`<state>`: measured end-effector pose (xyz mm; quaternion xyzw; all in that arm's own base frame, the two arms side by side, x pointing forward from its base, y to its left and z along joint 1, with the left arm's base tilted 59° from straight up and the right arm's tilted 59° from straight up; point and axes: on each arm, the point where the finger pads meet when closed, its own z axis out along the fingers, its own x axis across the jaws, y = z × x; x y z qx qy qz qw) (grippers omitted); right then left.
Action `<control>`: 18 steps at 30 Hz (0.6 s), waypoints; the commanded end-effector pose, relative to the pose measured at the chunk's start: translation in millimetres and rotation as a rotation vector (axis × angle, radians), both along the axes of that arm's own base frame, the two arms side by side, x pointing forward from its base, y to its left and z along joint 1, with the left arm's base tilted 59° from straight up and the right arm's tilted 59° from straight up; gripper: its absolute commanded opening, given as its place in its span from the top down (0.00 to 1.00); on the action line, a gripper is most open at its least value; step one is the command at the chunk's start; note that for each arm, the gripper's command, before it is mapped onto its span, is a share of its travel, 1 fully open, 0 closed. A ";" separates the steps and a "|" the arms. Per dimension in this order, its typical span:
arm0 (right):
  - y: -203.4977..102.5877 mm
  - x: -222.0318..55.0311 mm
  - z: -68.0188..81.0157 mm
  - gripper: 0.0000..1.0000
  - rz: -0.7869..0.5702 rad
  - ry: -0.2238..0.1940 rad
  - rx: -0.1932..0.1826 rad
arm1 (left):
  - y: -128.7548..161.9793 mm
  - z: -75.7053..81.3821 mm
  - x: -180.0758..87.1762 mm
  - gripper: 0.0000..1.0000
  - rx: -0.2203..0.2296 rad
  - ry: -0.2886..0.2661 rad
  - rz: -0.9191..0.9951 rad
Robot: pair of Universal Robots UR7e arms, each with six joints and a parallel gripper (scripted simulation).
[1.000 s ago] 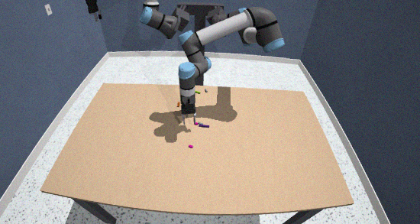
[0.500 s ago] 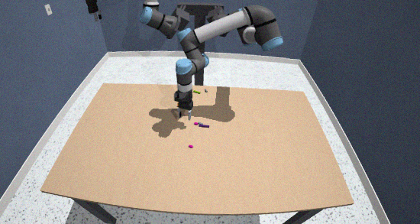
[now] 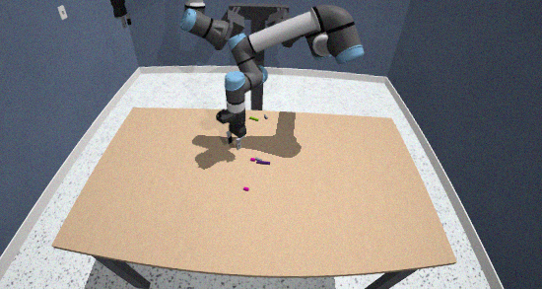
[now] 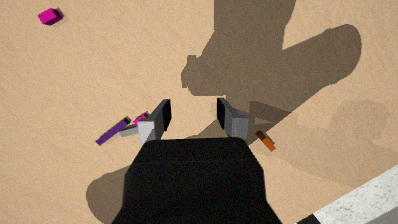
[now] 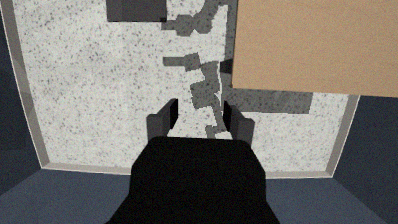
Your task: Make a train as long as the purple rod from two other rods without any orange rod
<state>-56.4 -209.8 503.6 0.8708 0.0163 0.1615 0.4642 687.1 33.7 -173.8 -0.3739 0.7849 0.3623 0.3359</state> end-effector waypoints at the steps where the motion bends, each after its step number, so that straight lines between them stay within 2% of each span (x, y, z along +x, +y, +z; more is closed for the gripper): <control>1: 0.2 -0.1 0.5 0.00 0.000 0.000 -0.001 | -2.8 -9.2 -12.7 0.00 0.034 0.132 -0.097; 11: 0.2 -0.1 0.5 0.00 0.000 0.000 -0.001 | -4.2 -26.3 -40.7 0.00 0.117 0.385 -0.256; 13: 0.2 -0.1 0.5 0.00 0.000 0.000 -0.001 | -4.2 -26.3 -40.7 0.00 0.117 0.385 -0.256; 18: 0.2 -0.1 0.5 0.00 0.000 0.000 -0.001 | -3.9 -33.9 -55.8 0.00 0.160 0.516 -0.338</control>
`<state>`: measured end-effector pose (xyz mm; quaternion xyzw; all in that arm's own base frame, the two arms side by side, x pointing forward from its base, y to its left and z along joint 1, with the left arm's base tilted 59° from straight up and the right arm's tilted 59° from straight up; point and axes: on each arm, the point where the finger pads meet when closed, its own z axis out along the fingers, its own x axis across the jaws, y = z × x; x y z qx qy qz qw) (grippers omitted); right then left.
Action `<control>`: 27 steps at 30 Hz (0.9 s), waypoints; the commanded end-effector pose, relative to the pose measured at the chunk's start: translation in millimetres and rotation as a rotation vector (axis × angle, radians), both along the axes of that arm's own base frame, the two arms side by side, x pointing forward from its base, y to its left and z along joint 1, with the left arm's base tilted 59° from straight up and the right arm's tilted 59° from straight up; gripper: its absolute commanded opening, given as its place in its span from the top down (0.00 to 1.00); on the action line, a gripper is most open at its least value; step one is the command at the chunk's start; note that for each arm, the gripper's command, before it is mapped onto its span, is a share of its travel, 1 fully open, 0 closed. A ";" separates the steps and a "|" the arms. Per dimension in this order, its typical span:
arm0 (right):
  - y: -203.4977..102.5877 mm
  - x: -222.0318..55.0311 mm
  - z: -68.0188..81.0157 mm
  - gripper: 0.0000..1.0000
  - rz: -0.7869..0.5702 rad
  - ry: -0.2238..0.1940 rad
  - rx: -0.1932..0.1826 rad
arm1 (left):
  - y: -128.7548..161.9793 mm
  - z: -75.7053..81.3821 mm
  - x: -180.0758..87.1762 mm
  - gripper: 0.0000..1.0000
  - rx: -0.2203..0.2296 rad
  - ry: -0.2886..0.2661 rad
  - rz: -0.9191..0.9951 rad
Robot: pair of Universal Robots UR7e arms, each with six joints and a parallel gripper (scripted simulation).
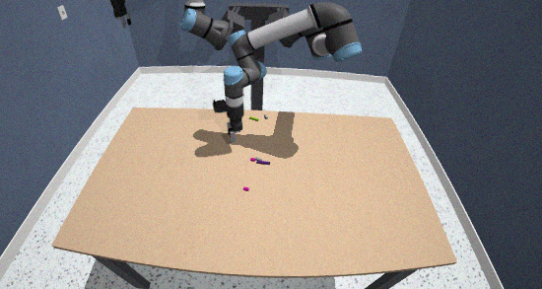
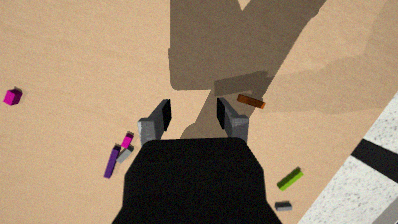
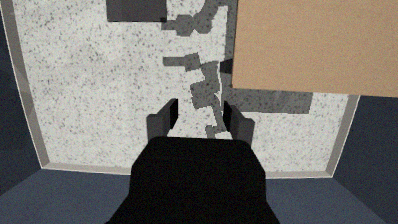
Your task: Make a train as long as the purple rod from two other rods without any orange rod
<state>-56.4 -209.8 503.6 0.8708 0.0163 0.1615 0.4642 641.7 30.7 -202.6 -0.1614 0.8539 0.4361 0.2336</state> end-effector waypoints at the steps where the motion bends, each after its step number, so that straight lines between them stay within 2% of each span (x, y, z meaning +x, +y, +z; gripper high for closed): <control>1: 0.2 -0.1 0.5 0.00 0.000 0.000 -0.001 | -0.8 -6.4 -13.0 0.00 0.031 0.120 -0.086; 5: 0.2 -0.1 0.5 0.00 0.000 0.000 -0.001 | -0.2 -10.2 -21.7 0.00 0.055 0.194 -0.133; 10: 0.2 -0.1 0.5 0.00 0.000 0.000 -0.001 | 0.4 -13.2 -28.9 0.00 0.076 0.255 -0.171; 18: 0.2 -0.1 0.5 0.00 0.000 0.000 -0.001 | 0.8 -14.8 -32.8 0.00 0.087 0.288 -0.192; 27: 0.2 -0.1 0.5 0.00 0.000 0.000 -0.001 | 0.8 -15.0 -33.4 0.00 0.088 0.294 -0.195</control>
